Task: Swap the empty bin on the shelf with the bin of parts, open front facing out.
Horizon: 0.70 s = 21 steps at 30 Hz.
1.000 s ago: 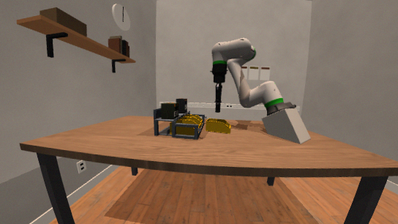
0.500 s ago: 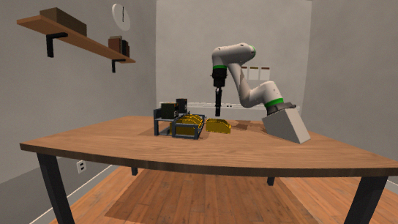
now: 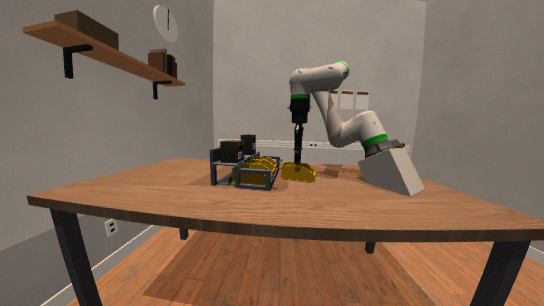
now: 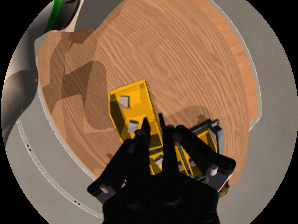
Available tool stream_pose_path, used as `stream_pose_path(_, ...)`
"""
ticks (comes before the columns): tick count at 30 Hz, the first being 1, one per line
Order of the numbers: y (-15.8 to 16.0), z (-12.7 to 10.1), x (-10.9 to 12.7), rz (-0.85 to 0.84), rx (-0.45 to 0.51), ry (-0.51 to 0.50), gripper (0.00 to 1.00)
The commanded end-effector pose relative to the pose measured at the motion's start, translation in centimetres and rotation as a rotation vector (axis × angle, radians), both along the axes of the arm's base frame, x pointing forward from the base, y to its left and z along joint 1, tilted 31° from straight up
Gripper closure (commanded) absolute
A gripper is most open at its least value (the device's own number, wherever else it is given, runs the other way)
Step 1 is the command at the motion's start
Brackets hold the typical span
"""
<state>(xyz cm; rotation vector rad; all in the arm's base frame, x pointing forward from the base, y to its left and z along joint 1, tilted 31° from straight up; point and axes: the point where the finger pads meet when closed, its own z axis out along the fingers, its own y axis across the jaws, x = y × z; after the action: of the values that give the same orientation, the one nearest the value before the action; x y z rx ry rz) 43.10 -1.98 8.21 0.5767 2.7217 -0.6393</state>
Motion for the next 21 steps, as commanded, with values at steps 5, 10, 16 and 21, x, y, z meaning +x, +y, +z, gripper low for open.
stream_pose_path(5, -0.16, -0.34, 0.13, 0.001, 0.0, -0.001, 0.76)
stream_pose_path(10, -0.24, -0.48, 0.15, 0.001, 0.0, -0.001, 0.76)
stream_pose_path(16, -0.24, -0.5, 0.16, 0.001, 0.0, -0.001, 0.76)
stream_pose_path(21, -0.24, -0.5, 0.16, 0.001, 0.0, -0.001, 0.76)
